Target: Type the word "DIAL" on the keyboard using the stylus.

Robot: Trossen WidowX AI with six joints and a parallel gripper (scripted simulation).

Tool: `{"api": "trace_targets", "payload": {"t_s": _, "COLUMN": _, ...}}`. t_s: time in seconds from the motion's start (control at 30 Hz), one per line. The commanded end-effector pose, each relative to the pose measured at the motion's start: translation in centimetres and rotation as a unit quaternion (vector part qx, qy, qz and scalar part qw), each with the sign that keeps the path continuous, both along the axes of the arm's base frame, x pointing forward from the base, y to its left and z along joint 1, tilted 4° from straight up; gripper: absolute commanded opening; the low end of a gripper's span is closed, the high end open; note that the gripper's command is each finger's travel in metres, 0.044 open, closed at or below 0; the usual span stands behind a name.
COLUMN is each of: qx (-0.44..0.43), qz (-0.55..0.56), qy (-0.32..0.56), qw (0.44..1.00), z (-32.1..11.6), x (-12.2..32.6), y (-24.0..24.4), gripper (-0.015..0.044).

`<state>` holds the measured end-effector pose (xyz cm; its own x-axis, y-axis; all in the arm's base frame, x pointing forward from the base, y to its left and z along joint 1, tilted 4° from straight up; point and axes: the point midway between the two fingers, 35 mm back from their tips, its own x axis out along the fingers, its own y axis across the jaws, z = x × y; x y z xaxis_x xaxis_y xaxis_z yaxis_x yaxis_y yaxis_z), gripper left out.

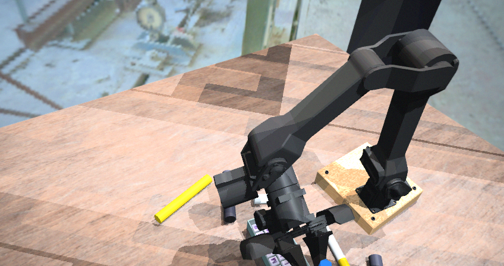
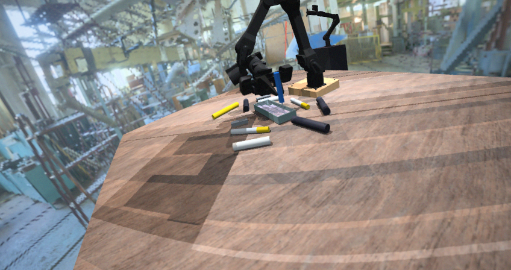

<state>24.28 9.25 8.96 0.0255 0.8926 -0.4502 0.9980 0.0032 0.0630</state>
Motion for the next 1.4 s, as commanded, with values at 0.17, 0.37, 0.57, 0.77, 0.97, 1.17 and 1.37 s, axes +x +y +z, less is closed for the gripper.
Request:
{"api": "trace_targets", "payload": {"t_s": 0.17, "qx": 0.003, "qz": -0.001, "qy": 0.003, "qw": 1.000, "z": -0.5, "x": 0.0, "y": 0.1, "gripper": 0.0081}}
{"api": "trace_targets", "payload": {"t_s": 0.37, "qx": 0.003, "qz": -0.001, "qy": 0.003, "qw": 1.000, "z": -0.9, "x": 0.1, "y": 0.1, "gripper": 0.0081}}
{"api": "trace_targets", "payload": {"t_s": 0.57, "qx": 0.003, "qz": -0.001, "qy": 0.003, "qw": 1.000, "z": -1.2, "x": 0.1, "y": 0.1, "gripper": 0.0081}}
{"api": "trace_targets", "payload": {"t_s": 0.77, "qx": 0.003, "qz": -0.001, "qy": 0.003, "qw": 1.000, "z": -1.5, "x": 0.1, "y": 0.1, "gripper": 0.0081}}
{"api": "trace_targets", "payload": {"t_s": 0.97, "qx": 0.003, "qz": -0.001, "qy": 0.003, "qw": 1.000, "z": -1.8, "x": 0.1, "y": 0.2, "gripper": 0.0081}}
{"api": "trace_targets", "payload": {"t_s": 1.17, "qx": 0.003, "qz": -0.001, "qy": 0.003, "qw": 1.000, "z": -1.9, "x": 0.1, "y": 0.2, "gripper": 0.0081}}
{"api": "trace_targets", "payload": {"t_s": 1.37, "qx": 0.003, "qz": -0.001, "qy": 0.003, "qw": 1.000, "z": -1.9, "x": 0.1, "y": 0.2, "gripper": 0.0081}}
